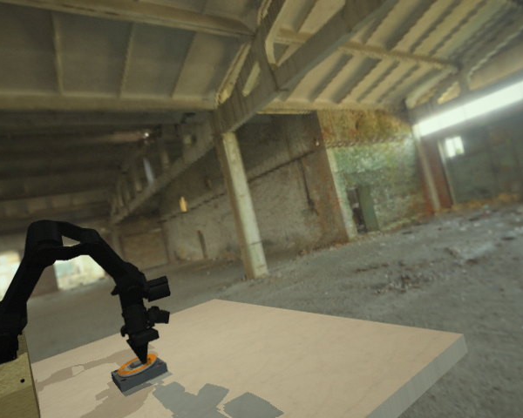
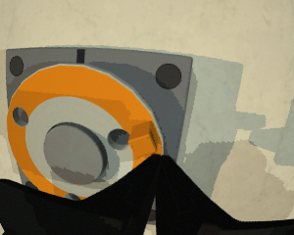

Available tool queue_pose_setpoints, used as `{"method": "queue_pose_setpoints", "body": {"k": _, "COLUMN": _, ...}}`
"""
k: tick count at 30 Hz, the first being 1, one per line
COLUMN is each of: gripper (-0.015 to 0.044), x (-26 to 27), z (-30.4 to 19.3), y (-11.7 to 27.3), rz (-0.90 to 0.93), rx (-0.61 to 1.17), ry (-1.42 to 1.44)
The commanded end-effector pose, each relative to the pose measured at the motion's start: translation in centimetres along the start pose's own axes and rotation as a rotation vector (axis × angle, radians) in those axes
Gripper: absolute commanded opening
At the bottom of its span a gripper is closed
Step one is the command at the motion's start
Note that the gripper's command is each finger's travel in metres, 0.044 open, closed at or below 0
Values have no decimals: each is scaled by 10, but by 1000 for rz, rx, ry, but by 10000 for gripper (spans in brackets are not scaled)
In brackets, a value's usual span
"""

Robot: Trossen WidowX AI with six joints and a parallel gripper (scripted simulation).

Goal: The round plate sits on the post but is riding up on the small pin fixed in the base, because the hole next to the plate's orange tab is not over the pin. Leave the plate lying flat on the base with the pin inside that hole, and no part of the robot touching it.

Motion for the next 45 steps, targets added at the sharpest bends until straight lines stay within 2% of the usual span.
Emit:
{"method": "queue_pose_setpoints", "body": {"k": 1, "gripper": 0, "x": 0, "z": 7, "y": 0, "rz": -2, "rx": -5, "ry": -3}}
{"method": "queue_pose_setpoints", "body": {"k": 45, "gripper": 0, "x": 28, "z": 47, "y": 3, "rz": -1, "rx": -7, "ry": -5}}
Point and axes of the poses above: the point midway between the two fingers, 35 mm back from their tips, its own y axis back along the fingers, its own x axis across the jaws, z = x × y, the point moved 8 cm from there along y, back along the fingers, and after that the axes turned 11 degrees about y, right-handed, at the moved point
